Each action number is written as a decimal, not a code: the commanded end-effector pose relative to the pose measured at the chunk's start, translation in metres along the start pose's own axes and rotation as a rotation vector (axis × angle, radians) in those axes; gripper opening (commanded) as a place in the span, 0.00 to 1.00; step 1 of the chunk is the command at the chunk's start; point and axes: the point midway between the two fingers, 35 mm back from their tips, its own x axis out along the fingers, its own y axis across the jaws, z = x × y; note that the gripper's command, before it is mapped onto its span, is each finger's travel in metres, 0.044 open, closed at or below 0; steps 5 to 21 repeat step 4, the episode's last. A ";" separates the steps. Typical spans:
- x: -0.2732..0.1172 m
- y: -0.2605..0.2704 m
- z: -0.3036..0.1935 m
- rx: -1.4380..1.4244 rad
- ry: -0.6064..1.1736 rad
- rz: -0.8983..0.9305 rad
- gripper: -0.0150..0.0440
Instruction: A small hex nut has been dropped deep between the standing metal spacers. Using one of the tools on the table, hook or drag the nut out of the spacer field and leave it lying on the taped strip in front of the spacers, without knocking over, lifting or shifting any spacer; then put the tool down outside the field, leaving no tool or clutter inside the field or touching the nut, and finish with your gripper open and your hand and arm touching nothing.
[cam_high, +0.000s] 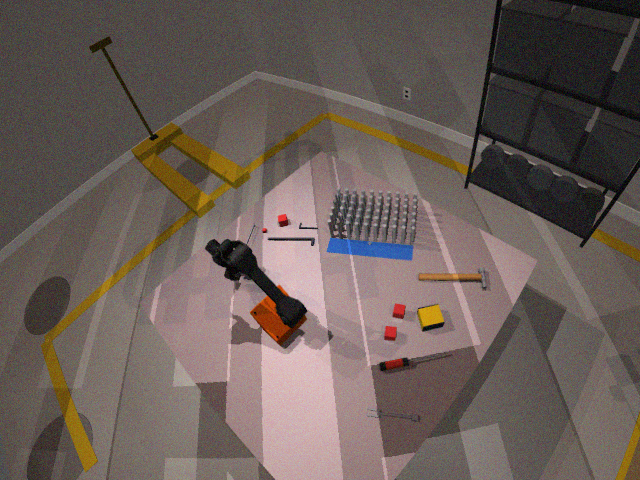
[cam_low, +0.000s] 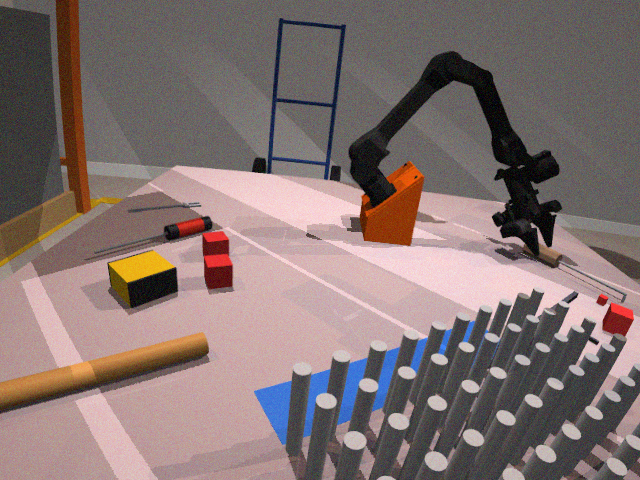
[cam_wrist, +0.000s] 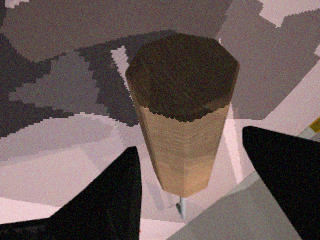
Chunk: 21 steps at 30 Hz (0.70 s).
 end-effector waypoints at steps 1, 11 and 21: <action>0.000 -0.001 -0.001 0.001 0.001 -0.002 0.88; 0.000 -0.001 -0.001 0.001 0.001 -0.002 1.00; 0.000 -0.001 -0.001 0.001 0.001 -0.002 1.00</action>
